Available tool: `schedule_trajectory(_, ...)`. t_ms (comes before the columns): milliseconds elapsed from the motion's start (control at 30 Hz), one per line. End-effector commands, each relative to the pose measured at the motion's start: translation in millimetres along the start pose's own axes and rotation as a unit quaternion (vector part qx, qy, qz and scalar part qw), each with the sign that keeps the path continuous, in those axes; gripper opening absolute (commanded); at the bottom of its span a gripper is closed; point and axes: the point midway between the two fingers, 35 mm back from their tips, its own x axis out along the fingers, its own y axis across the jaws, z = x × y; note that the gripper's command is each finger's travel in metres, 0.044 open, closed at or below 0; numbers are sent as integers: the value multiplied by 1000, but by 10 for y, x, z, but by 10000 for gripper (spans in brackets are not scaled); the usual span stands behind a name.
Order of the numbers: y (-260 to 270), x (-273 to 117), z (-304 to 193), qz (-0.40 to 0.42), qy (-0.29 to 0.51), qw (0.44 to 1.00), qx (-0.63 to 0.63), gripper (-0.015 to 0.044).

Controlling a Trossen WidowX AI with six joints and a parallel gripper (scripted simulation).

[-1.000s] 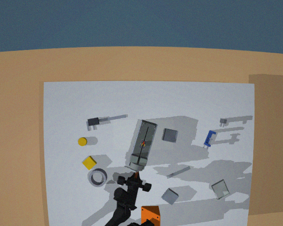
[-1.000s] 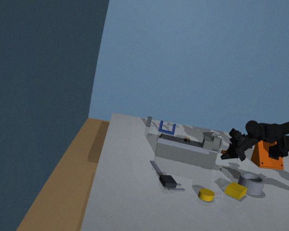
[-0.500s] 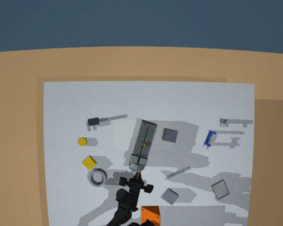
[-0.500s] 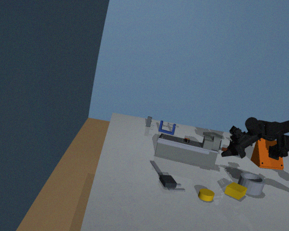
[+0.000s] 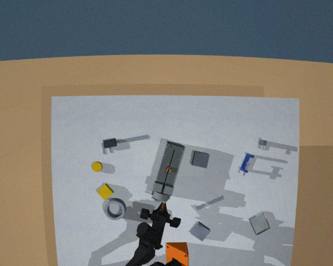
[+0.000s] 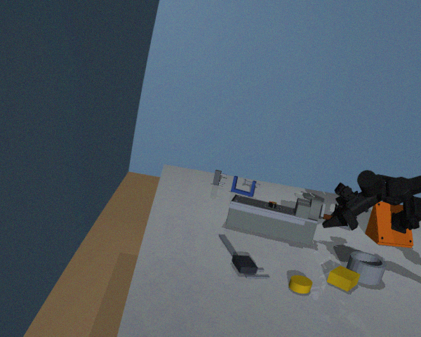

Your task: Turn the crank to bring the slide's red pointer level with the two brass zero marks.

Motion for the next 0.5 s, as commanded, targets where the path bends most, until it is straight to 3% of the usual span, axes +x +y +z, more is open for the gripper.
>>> schedule_trajectory(0,-7,-9,9,-1,0,1000,1,0)
schedule_trajectory(467,-2,-2,2,0,0,1000,0,0)
